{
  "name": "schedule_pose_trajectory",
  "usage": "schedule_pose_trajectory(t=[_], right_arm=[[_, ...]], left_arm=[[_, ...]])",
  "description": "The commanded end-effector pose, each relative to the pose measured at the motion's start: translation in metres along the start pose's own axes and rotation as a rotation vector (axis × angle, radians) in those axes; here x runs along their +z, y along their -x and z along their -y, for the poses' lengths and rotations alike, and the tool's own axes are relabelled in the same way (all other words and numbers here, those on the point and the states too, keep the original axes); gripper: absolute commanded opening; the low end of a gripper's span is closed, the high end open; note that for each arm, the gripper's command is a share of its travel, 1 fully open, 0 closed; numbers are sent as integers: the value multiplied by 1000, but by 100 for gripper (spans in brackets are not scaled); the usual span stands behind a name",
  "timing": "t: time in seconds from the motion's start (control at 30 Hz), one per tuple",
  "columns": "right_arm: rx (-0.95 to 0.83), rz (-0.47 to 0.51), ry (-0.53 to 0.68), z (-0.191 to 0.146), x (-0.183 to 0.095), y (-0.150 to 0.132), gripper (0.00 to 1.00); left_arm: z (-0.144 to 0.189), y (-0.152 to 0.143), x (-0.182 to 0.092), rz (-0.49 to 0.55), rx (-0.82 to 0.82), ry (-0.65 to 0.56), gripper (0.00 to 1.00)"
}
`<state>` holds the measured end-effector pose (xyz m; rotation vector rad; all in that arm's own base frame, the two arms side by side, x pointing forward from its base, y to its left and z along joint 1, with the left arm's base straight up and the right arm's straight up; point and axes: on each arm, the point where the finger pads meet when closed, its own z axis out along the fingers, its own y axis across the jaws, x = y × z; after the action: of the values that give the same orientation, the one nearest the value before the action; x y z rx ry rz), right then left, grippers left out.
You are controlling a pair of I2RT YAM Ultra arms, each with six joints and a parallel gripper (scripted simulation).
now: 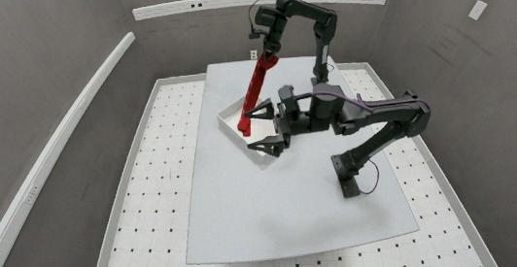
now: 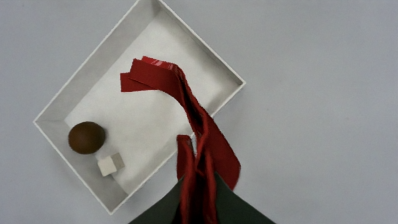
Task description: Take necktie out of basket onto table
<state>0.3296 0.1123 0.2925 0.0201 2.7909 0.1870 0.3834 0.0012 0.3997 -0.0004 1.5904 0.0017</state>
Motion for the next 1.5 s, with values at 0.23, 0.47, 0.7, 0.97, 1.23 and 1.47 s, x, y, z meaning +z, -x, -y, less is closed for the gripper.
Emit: schedule_pose_trajectory(t=[0.23, 0.47, 0.7, 0.97, 1.23, 1.47], right_arm=[[-36, -314, -119, 53, -24, -26, 4], [-34, -310, -123, 96, -37, -45, 4], [-33, -287, -127, 126, -46, -59, 4], [-31, -280, -138, 172, -60, -79, 4], [-31, -267, -153, 202, -69, -93, 4], [-35, -274, -161, 230, -78, -105, 4]], left_arm=[[0, 0, 0, 0, 0, 0, 100], [0, 0, 0, 0, 0, 0, 100], [0, 0, 0, 0, 0, 0, 100], [0, 0, 0, 0, 0, 0, 100], [0, 0, 0, 0, 0, 0, 100], [0, 0, 0, 0, 0, 0, 100]])
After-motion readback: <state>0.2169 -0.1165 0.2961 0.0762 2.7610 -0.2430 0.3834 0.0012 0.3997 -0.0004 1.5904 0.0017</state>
